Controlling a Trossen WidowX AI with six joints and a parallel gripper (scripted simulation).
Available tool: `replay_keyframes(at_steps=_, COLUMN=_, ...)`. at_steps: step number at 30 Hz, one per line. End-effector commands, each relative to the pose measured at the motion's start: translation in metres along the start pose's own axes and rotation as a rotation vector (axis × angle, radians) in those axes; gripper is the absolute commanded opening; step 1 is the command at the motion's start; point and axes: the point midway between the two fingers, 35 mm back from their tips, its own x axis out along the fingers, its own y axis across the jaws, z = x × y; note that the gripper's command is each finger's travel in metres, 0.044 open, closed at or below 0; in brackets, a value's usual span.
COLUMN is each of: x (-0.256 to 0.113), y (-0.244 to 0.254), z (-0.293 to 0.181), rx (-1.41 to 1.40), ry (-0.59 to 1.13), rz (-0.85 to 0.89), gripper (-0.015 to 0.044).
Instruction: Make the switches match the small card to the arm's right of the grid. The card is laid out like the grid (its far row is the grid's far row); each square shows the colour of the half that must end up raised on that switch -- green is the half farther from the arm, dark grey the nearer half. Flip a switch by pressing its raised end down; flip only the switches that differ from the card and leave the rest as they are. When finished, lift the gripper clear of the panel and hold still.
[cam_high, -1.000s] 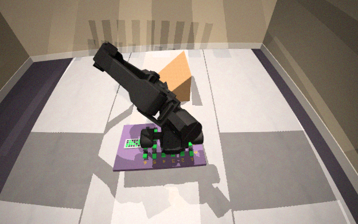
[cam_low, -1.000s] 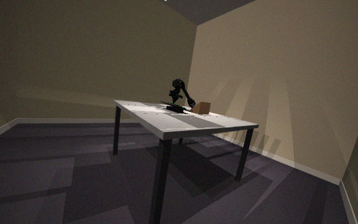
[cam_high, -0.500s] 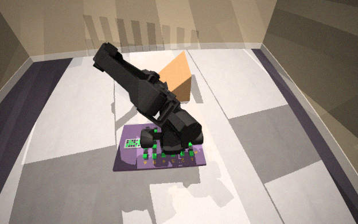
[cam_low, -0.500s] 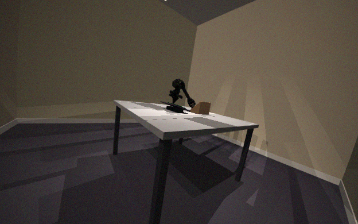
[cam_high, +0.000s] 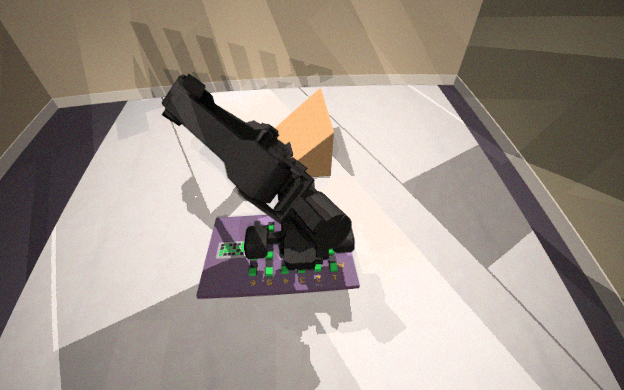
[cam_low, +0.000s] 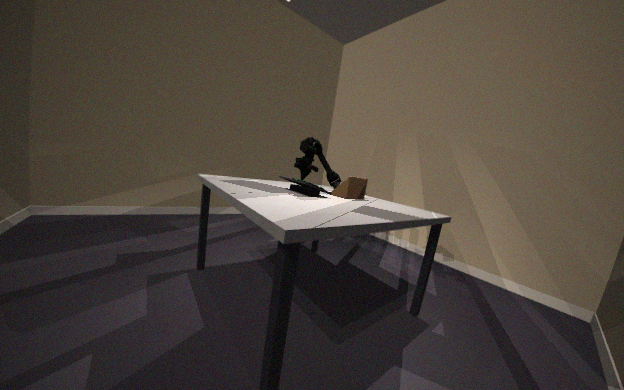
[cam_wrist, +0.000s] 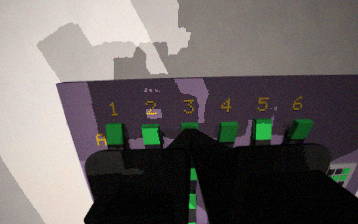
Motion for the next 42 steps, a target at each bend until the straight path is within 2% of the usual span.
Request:
replay_keyframes(at_steps=1, x=0.001, y=0.0, z=0.0, rx=-0.006, ry=-0.001, rz=-0.003, gripper=0.0)
replay_keyframes(at_steps=19, x=0.004, y=0.0, z=0.0, rx=-0.006, ry=-0.001, rz=-0.004, gripper=0.0)
replay_keyframes(at_steps=21, x=-0.011, y=0.001, z=0.0, rx=-0.001, ry=-0.005, rz=0.0, gripper=0.0)
replay_keyframes(at_steps=23, x=-0.047, y=0.001, z=-0.001, rx=-0.006, ry=-0.019, rz=-0.001, gripper=0.0)
replay_keyframes(at_steps=25, x=-0.061, y=0.001, z=-0.003, rx=-0.007, ry=-0.025, rz=-0.001, gripper=0.0)
replay_keyframes(at_steps=36, x=-0.061, y=-0.031, z=-0.002, rx=-0.008, ry=-0.025, rz=-0.003, gripper=0.0)
replay_keyframes(at_steps=40, x=-0.029, y=-0.031, z=-0.001, rx=-0.007, ry=-0.002, rz=-0.004, gripper=0.0)
replay_keyframes(at_steps=42, x=-0.026, y=-0.031, z=0.0, rx=-0.007, ry=0.0, rz=-0.004, gripper=0.0)
